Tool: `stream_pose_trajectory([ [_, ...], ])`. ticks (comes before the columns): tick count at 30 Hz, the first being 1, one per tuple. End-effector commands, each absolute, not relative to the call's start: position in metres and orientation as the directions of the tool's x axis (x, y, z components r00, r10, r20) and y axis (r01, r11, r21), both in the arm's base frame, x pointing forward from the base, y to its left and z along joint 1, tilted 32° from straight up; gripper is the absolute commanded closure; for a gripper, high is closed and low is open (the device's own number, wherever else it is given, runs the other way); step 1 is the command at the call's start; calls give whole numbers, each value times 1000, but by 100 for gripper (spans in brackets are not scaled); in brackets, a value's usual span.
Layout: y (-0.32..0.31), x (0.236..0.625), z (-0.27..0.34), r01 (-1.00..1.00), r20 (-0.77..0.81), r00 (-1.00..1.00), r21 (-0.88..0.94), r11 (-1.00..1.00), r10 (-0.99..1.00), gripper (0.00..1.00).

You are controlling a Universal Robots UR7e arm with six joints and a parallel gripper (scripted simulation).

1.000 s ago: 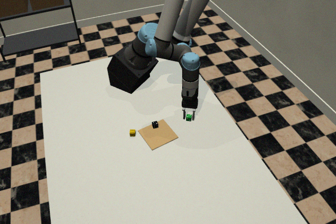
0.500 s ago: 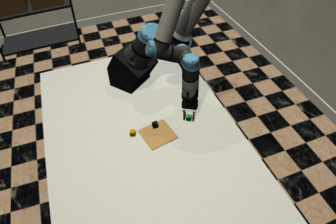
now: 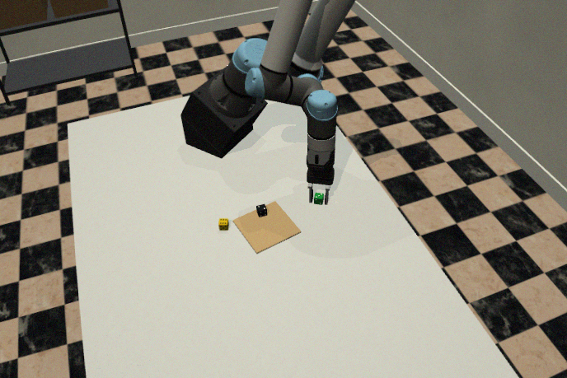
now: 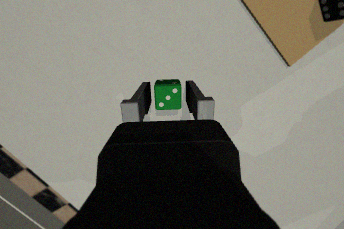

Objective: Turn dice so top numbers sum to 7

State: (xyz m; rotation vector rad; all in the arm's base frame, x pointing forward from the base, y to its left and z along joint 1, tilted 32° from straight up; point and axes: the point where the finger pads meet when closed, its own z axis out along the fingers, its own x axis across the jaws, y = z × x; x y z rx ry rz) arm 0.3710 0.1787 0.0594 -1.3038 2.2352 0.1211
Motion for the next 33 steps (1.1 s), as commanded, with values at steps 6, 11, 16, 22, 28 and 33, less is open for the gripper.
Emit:
stream_pose_trajectory([
  [6, 179, 371, 60, -829, -496, -382, -190, 527, -780, 21],
  [11, 179, 371, 60, -829, -496, -382, -190, 527, -780, 51],
  [16, 179, 371, 60, -829, -496, -382, -190, 527, -780, 51],
  [22, 179, 371, 60, -829, -496, -382, -190, 527, -780, 51],
  [28, 179, 371, 60, -829, -496, -382, -190, 527, -780, 51],
  [33, 179, 371, 60, -829, -496, -382, -190, 527, -780, 51],
])
